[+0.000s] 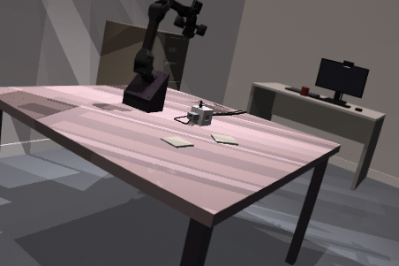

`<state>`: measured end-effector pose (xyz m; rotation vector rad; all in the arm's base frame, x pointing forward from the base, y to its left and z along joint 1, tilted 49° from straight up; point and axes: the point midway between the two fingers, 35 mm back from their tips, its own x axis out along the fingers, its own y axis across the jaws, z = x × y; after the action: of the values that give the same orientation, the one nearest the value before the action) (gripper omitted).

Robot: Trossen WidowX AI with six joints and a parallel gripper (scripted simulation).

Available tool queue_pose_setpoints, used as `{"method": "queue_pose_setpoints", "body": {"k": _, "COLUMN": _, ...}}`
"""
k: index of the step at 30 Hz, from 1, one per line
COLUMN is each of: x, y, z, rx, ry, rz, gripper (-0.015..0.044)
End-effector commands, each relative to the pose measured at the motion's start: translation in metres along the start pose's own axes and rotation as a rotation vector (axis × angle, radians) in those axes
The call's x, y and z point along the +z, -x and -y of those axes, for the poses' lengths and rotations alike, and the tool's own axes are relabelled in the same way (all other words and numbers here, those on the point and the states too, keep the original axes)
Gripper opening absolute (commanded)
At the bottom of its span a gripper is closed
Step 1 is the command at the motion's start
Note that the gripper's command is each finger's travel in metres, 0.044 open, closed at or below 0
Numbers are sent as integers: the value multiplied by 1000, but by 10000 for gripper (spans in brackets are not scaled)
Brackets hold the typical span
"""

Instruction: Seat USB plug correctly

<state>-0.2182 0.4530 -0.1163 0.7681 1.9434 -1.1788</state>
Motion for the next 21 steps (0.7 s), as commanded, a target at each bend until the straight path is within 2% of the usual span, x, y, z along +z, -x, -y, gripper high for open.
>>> {"method": "queue_pose_setpoints", "body": {"k": 1, "x": 1, "y": 2, "z": -4, "rx": 11, "ry": -25, "rz": 1, "gripper": 426}}
{"method": "queue_pose_setpoints", "body": {"k": 4, "x": 15, "y": 37, "z": -63, "rx": 164, "ry": -378, "rz": 4, "gripper": 440}}
{"method": "queue_pose_setpoints", "body": {"k": 12, "x": 74, "y": 117, "z": -164, "rx": 465, "ry": -1074, "rz": -51, "gripper": 440}}
{"method": "queue_pose_setpoints", "body": {"k": 21, "x": 178, "y": 216, "z": -234, "rx": 839, "ry": -1850, "rz": -198, "gripper": 440}}
